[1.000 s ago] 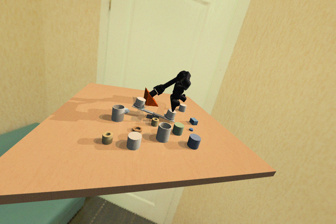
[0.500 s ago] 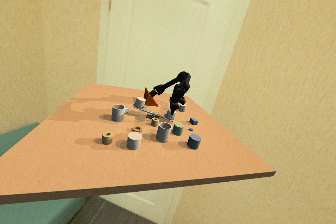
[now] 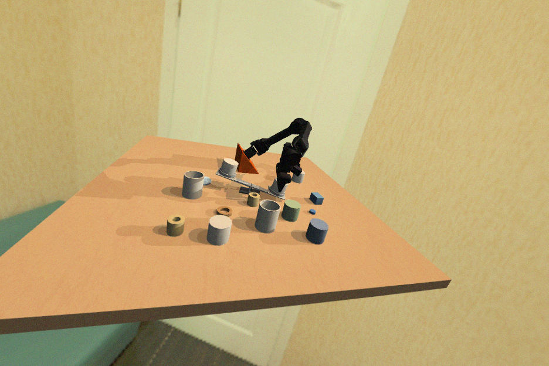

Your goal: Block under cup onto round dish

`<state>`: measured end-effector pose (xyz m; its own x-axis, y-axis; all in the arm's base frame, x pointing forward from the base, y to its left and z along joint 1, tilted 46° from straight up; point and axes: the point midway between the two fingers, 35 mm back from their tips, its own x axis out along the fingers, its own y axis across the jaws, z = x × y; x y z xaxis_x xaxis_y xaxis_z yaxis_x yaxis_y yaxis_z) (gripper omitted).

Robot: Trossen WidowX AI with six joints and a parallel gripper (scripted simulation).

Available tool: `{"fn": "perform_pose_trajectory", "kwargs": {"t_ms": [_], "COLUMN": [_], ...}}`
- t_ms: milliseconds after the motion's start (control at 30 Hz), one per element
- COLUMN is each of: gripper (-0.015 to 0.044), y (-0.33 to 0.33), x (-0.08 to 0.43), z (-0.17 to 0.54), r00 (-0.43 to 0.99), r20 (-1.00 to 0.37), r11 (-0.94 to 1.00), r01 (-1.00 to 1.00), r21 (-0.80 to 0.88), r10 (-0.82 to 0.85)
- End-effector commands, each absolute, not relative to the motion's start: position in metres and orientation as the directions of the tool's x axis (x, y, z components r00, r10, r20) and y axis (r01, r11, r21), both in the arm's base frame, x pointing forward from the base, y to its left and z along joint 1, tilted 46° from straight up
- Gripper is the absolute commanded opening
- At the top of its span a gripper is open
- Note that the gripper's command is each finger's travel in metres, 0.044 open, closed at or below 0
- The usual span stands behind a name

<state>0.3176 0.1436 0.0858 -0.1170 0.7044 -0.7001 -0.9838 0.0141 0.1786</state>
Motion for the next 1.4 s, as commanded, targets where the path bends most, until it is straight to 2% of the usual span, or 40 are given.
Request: {"fn": "perform_pose_trajectory", "kwargs": {"t_ms": [0,33,100,500,900,1367], "gripper": [0.0440,0.0440,0.0387,0.0308,0.0000,0.0000], "y": [0.149,0.149,0.149,0.149,0.141,0.129], "x": [0.314,0.314,0.314,0.314,0.318,0.323], "z": [0.080,0.080,0.080,0.080,0.087,0.099], "r00": [-0.124,-0.124,-0.124,-0.124,-0.120,-0.115], "r20": [-0.696,-0.695,-0.695,-0.695,-0.698,-0.700], "r11": [0.014,0.014,0.014,0.014,0.017,0.021], "r01": [-0.982,-0.982,-0.982,-0.982,-0.982,-0.983], "r21": [0.189,0.189,0.189,0.189,0.187,0.183], "r10": [0.708,0.708,0.708,0.708,0.706,0.704]}}
